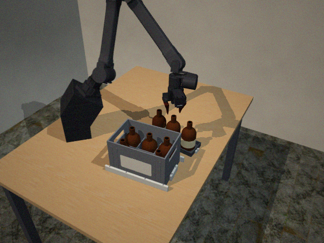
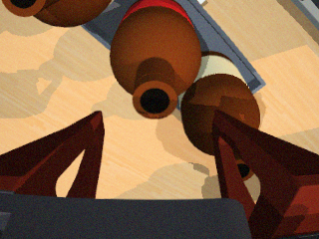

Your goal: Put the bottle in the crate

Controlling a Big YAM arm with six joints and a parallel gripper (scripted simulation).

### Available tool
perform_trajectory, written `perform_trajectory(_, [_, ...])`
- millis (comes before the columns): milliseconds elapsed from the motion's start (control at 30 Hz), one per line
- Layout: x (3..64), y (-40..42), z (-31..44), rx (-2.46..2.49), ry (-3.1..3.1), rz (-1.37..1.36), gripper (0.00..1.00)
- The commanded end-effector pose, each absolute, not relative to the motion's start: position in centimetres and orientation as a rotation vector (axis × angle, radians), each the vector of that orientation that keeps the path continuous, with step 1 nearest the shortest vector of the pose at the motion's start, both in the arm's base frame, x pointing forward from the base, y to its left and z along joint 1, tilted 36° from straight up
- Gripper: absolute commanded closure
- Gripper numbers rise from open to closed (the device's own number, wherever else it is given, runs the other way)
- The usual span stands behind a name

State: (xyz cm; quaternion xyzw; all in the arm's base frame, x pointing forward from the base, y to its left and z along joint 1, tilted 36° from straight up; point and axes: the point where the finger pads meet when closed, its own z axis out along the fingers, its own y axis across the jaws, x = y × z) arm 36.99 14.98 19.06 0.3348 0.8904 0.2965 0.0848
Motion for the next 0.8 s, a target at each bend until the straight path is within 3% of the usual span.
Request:
perform_trajectory(0, [38.22, 15.86, 21.00, 0.982, 2.632, 0.907, 0.39])
perform_trajectory(767, [38.27, 15.88, 20.85, 0.986, 2.637, 0.904, 0.39])
